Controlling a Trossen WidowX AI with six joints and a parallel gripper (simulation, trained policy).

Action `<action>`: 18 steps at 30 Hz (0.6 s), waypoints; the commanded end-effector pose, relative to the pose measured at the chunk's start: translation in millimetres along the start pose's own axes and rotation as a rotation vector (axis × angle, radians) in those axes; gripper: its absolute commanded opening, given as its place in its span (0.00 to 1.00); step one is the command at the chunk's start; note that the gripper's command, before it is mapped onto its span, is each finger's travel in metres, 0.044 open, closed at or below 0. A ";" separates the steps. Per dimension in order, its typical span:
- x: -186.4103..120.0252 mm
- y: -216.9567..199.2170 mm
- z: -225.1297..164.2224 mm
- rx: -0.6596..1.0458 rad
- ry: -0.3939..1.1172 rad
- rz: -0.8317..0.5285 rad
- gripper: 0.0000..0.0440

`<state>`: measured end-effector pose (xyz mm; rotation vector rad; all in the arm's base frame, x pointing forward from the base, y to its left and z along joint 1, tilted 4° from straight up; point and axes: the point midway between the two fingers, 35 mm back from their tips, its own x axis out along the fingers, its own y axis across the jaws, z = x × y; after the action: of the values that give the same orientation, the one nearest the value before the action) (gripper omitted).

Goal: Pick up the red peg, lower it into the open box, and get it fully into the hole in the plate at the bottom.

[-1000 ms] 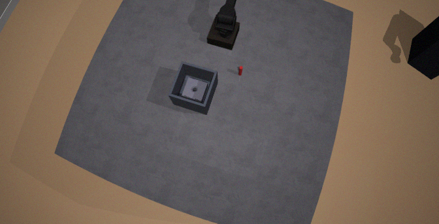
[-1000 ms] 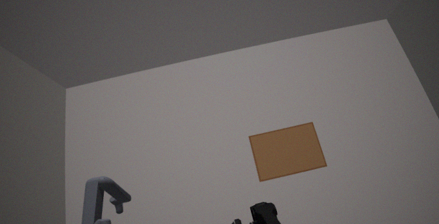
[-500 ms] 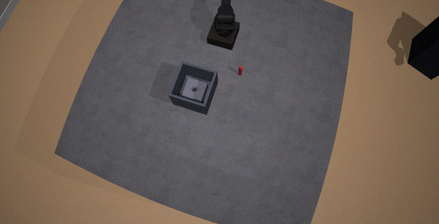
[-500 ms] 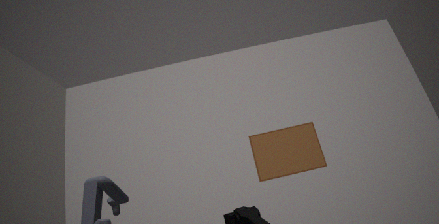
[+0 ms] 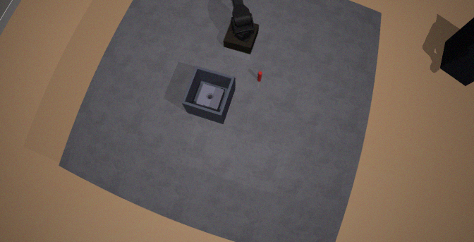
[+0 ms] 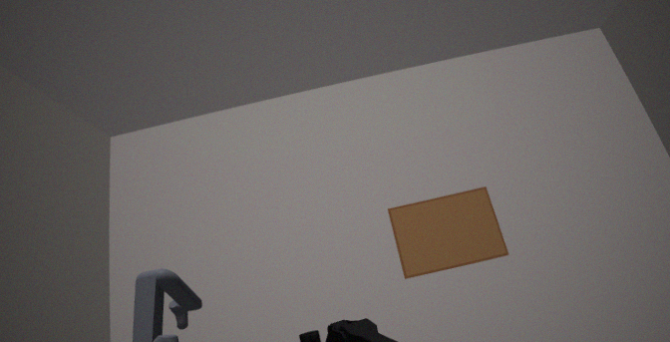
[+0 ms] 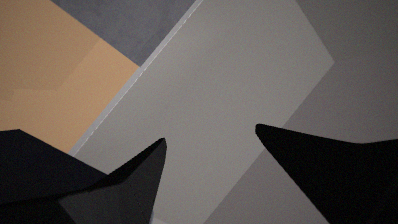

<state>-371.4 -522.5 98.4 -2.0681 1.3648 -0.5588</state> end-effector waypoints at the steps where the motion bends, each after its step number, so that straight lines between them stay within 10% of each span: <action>1: 37.0 -20.3 5.2 0.019 -0.009 -0.022 1.00; 18: 162.6 -124.5 25.1 -0.061 -0.037 -0.141 1.00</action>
<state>-233.4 -617.4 151.4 -2.1798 1.2423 -0.5482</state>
